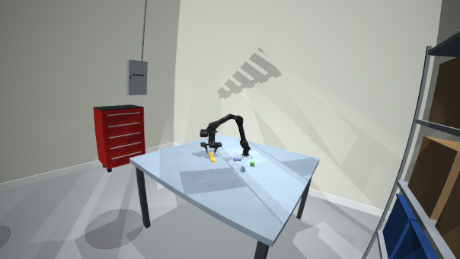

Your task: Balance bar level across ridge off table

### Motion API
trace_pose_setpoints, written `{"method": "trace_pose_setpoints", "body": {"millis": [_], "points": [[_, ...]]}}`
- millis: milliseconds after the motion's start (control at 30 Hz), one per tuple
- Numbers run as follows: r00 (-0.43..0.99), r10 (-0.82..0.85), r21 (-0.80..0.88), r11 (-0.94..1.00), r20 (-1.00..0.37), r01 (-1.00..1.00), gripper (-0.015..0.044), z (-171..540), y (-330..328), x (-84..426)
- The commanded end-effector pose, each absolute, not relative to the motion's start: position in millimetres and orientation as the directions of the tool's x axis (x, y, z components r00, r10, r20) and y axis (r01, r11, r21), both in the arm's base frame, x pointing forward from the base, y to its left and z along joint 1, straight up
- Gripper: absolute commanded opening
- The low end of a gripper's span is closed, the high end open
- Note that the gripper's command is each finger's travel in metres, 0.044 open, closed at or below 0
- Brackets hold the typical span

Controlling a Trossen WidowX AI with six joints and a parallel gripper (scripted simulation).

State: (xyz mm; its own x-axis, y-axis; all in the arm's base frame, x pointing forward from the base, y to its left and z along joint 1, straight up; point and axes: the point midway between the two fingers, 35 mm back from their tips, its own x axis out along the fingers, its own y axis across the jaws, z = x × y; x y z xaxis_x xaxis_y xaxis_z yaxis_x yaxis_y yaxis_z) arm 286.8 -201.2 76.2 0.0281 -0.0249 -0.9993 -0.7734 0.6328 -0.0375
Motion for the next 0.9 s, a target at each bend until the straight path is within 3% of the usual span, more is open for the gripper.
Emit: {"method": "trace_pose_setpoints", "body": {"millis": [0,867], "points": [[0.025,-0.018,-0.031,0.638,-1.0,-0.77,0.0315,68.6,-200.1,286.2],[0.025,-0.018,-0.031,0.638,-1.0,-0.77,0.0315,49.8,-200.2,286.4]]}}
